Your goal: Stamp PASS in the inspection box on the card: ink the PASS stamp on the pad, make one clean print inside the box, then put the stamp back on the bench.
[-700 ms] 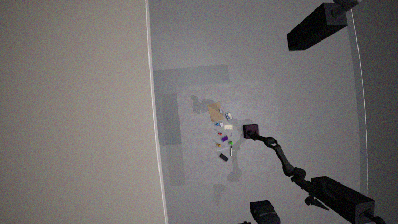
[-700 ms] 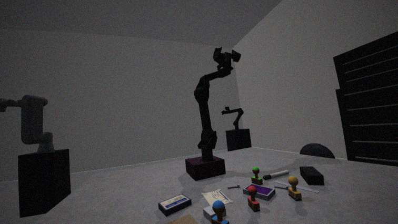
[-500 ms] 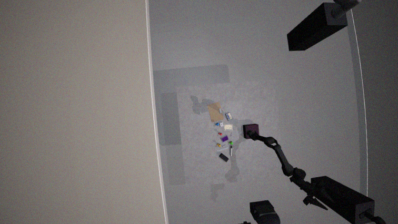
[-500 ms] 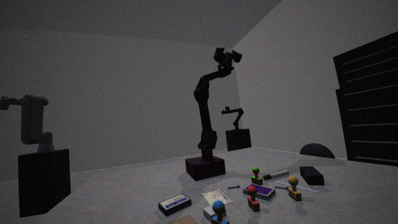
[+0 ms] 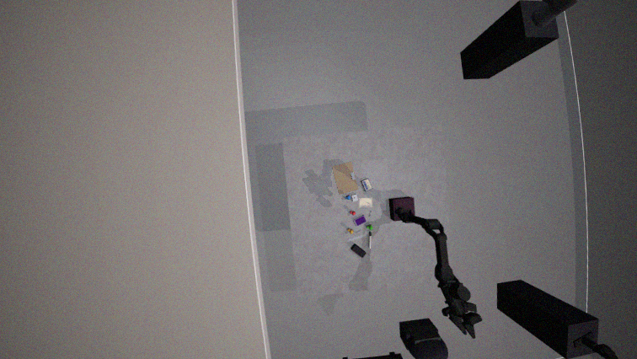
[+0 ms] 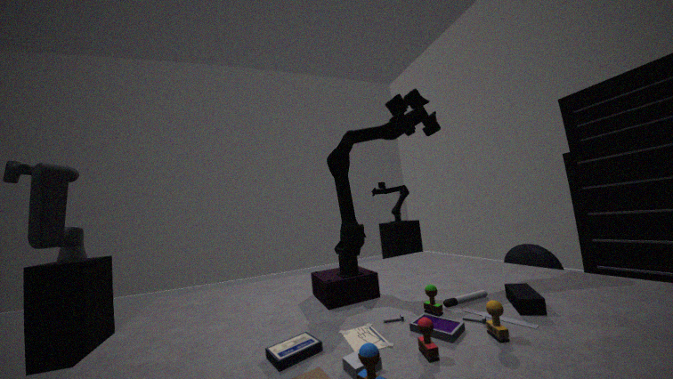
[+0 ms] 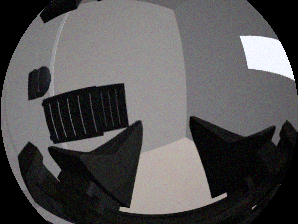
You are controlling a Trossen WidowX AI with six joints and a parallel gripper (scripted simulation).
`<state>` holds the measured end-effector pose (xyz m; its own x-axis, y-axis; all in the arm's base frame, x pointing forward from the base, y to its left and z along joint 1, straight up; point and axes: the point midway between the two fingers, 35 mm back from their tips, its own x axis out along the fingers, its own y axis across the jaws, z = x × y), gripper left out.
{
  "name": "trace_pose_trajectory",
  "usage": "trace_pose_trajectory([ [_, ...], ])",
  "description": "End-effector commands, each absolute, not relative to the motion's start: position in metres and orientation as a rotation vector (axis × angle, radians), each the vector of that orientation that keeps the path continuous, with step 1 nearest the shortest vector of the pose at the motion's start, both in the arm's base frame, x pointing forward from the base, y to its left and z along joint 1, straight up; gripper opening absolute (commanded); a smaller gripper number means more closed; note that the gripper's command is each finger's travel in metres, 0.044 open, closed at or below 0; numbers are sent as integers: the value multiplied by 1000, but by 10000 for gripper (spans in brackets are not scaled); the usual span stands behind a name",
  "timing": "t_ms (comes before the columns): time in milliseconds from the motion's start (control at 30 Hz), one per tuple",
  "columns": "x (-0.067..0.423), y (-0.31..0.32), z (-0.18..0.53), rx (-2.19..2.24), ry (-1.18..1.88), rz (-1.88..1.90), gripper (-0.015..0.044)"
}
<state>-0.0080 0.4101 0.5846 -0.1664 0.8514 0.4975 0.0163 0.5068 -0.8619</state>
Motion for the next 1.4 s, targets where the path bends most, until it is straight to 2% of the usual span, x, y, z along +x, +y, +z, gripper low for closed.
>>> trace_pose_trajectory([
  [0, 36, 436, 531, -830, -1308, 1073, 222],
  [200, 104, 449, 449, -854, -856, 1252, 222],
  [400, 164, 434, 373, -796, -396, 1300, 222],
  [800, 251, 342, 217, -559, 536, 1055, 222],
  [1067, 264, 240, 126, -302, 1098, 640, 222],
  [1367, 227, 123, 63, 0, 1551, 30, 222],
])
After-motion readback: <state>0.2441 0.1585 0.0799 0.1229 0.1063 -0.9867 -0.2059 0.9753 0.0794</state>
